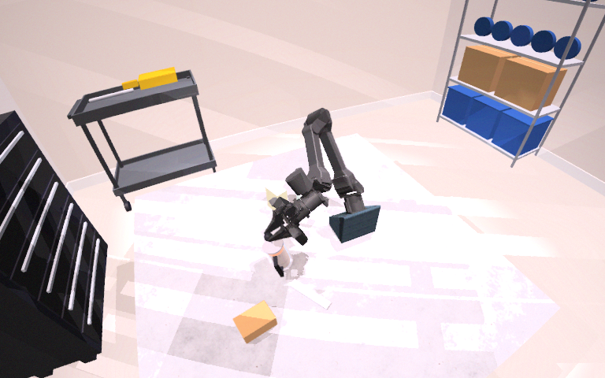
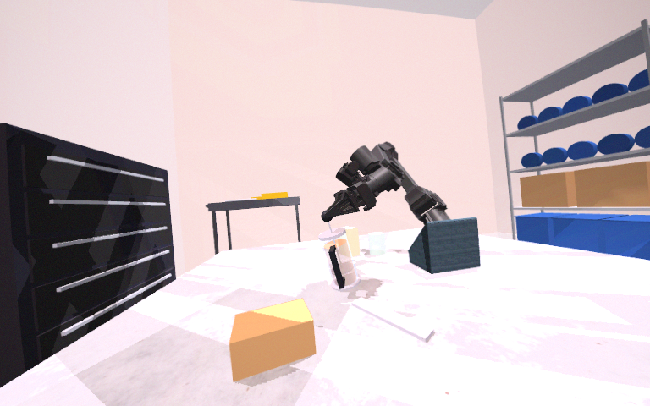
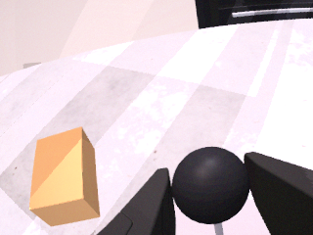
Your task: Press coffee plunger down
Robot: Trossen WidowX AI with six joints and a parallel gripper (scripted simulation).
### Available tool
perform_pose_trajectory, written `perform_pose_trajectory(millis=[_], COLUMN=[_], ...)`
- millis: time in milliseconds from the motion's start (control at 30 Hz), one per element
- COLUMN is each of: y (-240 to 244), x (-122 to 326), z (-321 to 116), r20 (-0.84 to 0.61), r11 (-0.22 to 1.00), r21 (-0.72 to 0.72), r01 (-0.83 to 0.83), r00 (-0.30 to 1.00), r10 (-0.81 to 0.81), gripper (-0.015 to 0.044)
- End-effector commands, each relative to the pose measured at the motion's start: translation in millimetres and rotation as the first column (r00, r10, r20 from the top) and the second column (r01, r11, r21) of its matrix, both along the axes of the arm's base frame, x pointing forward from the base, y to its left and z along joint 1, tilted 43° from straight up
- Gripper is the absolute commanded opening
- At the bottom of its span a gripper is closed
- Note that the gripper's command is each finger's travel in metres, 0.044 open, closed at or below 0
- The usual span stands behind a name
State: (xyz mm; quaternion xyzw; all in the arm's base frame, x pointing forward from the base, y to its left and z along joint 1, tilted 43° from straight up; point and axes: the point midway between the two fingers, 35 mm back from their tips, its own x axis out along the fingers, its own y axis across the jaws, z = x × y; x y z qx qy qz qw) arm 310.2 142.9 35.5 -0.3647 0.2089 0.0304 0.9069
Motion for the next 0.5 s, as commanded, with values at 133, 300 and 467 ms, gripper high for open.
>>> perform_pose_trajectory(millis=[133, 300, 467], y=[-10.2, -9.4, -8.5], x=[0.6, 1.1, 1.8], z=[-10.9, -11.3, -11.5], r20=[-0.031, -0.031, -0.031], r11=[0.999, 0.999, 0.999], r21=[-0.044, -0.044, -0.043], r01=[0.028, 0.028, 0.028], r00=[0.999, 0.999, 0.999], r10=[-0.029, -0.029, -0.029], gripper=[0.0120, 0.0120, 0.0120])
